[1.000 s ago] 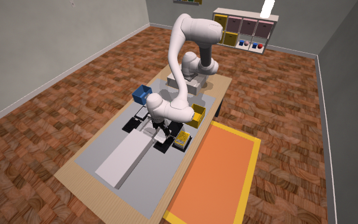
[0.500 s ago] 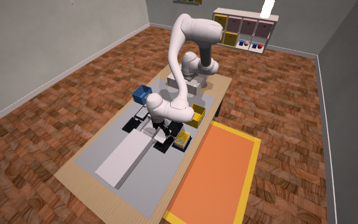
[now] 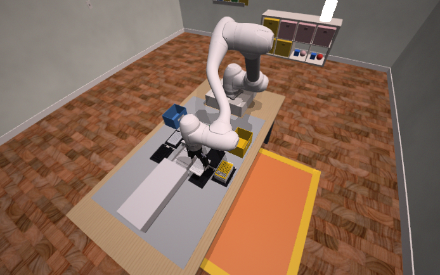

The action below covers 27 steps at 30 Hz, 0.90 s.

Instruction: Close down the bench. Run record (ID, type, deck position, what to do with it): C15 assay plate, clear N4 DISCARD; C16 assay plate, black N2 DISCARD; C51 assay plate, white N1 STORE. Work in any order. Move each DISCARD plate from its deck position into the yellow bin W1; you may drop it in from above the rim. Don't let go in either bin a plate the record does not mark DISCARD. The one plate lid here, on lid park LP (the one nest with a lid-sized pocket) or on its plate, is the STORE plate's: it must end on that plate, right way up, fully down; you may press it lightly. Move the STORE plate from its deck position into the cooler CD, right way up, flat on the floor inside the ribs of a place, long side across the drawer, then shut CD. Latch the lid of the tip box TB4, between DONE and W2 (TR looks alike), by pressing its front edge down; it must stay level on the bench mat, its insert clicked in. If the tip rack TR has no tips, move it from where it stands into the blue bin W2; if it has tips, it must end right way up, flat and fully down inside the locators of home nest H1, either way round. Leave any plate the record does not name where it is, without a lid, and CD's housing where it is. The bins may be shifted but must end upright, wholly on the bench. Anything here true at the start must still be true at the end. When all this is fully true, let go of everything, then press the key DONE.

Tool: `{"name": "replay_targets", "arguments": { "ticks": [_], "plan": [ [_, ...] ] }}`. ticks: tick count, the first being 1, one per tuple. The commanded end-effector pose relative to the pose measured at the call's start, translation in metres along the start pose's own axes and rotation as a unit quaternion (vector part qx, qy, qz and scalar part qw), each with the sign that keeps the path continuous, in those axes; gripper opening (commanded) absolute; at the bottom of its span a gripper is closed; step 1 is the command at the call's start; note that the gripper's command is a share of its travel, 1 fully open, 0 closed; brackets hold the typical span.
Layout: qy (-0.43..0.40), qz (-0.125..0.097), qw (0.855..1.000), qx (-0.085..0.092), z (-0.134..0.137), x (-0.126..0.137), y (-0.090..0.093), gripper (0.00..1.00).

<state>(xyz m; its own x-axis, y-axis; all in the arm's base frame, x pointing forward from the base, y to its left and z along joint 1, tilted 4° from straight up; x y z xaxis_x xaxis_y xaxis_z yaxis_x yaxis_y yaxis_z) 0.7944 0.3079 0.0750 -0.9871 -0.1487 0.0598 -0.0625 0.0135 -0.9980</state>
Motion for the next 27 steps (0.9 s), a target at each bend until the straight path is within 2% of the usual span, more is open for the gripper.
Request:
{"name": "replay_targets", "arguments": {
  "ticks": [1, 15, 21, 27],
  "plan": [
    [0.002, 0.001, 1.0, 0.001, 0.003, -0.002, -0.004, 0.0],
    [-0.015, 0.001, 1.0, 0.001, 0.006, -0.001, -0.004, 0.0],
    [-0.114, 0.001, 0.993, 0.001, 0.021, 0.005, -0.004, 0.0],
    [-0.213, 0.001, 0.977, 0.001, 0.036, 0.01, -0.004, 0.0]
  ]
}}
Point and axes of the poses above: the point where the finger pads meet when closed, its own y axis out along the fingers, its own z axis across the jaws, x = y × z, the point moved 7 cm from there along -y, back along the fingers, and after that the axes turned 2 degrees about -y, right-handed, at the moved point
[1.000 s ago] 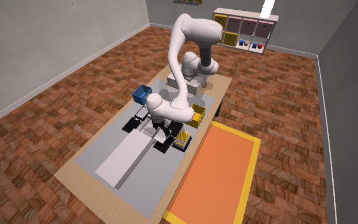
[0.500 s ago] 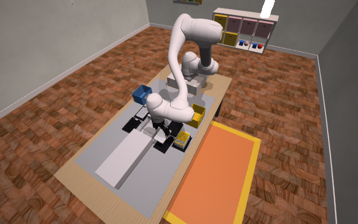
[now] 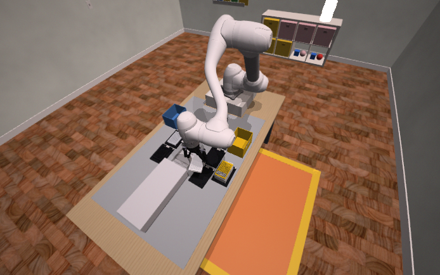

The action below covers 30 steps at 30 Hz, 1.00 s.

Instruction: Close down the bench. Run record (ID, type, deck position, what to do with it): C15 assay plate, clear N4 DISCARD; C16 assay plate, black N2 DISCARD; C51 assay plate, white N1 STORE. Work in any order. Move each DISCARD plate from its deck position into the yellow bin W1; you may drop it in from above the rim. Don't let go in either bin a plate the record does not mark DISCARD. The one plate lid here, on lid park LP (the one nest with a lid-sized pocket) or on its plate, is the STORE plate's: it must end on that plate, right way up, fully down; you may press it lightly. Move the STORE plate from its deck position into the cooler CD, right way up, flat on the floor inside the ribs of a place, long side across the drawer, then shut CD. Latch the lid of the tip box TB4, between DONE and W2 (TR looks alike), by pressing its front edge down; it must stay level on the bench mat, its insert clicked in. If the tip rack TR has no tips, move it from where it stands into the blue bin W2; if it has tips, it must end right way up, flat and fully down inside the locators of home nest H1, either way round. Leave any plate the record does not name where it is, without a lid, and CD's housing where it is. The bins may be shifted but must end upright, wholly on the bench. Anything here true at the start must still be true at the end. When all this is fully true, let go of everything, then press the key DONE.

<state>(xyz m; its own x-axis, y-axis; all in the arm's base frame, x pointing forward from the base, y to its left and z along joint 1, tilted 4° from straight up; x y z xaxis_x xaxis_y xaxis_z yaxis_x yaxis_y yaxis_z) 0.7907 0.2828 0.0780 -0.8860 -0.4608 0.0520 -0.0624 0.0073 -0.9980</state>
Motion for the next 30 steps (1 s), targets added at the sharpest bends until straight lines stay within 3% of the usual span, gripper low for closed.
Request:
{"name": "replay_targets", "arguments": {
  "ticks": [1, 9, 20, 22, 30],
  "plan": [
    [-0.066, 0.003, 0.998, -0.002, 0.012, 0.008, -0.001, 0.0],
    [-0.166, 0.003, 0.986, -0.001, 0.025, 0.018, -0.001, 0.0],
    [-0.343, 0.003, 0.939, -0.001, 0.047, 0.037, 0.0, 0.0],
    [-0.343, 0.003, 0.939, -0.001, 0.047, 0.037, 0.0, 0.0],
    [-0.465, 0.003, 0.886, 0.0, 0.064, 0.05, 0.0, 0.0]
  ]
}}
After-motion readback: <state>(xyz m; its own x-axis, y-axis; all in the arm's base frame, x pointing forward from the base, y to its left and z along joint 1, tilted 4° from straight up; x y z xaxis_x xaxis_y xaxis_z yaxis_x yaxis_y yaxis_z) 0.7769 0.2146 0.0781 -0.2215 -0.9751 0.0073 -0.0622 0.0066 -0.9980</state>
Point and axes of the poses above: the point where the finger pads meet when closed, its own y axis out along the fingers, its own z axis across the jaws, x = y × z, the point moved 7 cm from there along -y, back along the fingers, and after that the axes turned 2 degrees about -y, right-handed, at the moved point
